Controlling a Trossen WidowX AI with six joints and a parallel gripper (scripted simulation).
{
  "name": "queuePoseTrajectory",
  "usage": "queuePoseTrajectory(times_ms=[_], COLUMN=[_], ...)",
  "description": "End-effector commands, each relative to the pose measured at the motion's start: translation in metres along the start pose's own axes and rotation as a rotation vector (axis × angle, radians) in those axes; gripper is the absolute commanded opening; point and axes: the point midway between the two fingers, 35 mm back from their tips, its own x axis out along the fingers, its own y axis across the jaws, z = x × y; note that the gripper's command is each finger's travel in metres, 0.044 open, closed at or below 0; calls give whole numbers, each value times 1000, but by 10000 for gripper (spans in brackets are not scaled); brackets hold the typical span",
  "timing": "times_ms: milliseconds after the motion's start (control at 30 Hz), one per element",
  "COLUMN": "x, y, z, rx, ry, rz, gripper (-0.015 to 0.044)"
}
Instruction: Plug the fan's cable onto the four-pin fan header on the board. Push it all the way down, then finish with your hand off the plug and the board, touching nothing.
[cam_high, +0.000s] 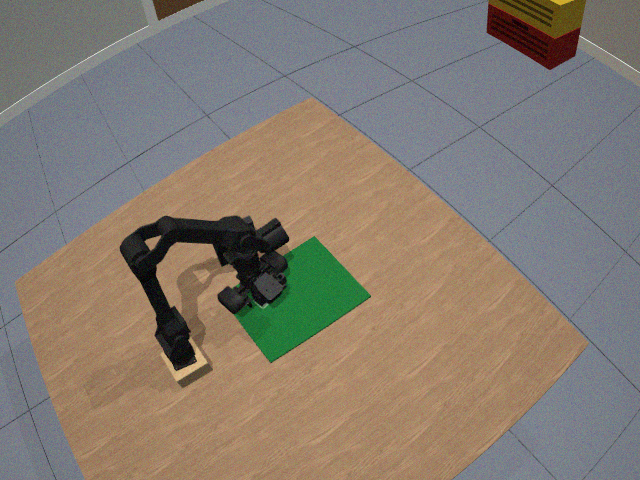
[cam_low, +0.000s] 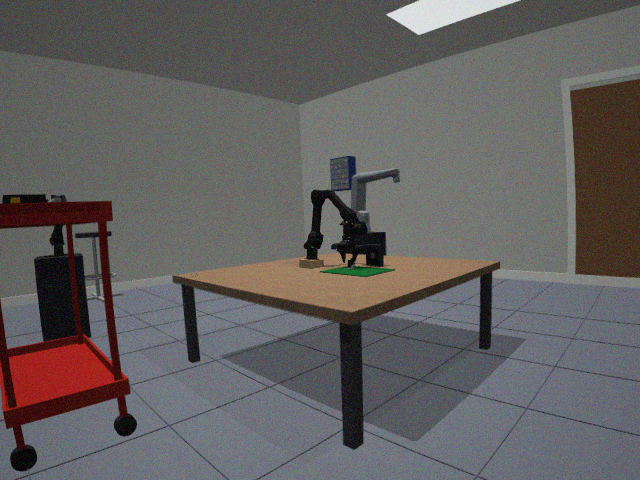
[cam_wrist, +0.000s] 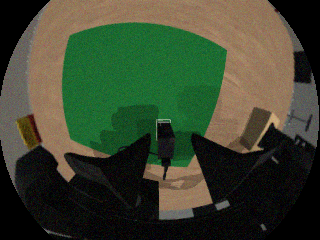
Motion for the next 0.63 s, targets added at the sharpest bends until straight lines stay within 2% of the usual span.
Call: queuePoseTrajectory(times_ms=[0,233,467,600], x=[-41,-44,-46,-46], y=[5,8,27,26], z=[1,9,109,120], rx=[-1,-1,-2,-2], ry=[-4,-5,-13,-14], rz=[36,36,37,37], gripper=[260,260,260,260])
